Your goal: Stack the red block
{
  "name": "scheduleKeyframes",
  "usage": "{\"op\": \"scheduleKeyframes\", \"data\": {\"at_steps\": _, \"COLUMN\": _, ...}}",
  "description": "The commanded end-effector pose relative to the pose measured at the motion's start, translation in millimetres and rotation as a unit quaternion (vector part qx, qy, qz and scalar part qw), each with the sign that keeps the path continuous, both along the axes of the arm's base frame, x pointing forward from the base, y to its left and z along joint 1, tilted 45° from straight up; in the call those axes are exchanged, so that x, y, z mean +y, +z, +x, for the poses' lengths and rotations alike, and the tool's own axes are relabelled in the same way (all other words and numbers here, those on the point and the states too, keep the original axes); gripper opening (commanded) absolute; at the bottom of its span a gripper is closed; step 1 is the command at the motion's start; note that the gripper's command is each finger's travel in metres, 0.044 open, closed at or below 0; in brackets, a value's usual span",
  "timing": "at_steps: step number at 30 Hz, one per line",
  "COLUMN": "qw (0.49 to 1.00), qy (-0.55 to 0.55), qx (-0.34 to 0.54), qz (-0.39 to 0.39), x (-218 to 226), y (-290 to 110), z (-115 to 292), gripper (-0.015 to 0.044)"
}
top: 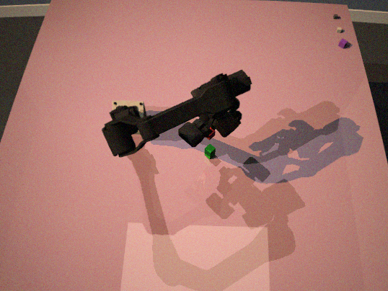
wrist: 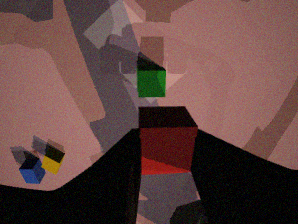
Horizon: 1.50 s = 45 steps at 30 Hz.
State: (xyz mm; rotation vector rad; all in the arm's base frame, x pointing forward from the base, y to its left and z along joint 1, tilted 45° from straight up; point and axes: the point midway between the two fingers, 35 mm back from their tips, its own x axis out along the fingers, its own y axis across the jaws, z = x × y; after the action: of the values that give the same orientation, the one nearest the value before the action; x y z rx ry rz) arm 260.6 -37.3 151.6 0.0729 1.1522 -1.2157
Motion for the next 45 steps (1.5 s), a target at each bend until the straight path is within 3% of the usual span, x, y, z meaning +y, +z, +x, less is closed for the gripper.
{"op": "scheduleKeyframes", "data": {"at_steps": 1, "qw": 1.0, "qy": 0.001, "qx": 0.003, "qz": -0.002, "x": -4.9, "y": 2.3, "z": 4.2, "gripper": 0.0}}
{"op": "scheduleKeyframes", "data": {"at_steps": 24, "qw": 1.0, "qy": 0.001, "qx": 0.002, "qz": -0.004, "x": -52.3, "y": -46.6, "z": -2.9, "gripper": 0.0}}
{"op": "scheduleKeyframes", "data": {"at_steps": 45, "qw": 1.0, "qy": 0.001, "qx": 0.002, "qz": -0.004, "x": -53.0, "y": -47.3, "z": -3.0, "gripper": 0.0}}
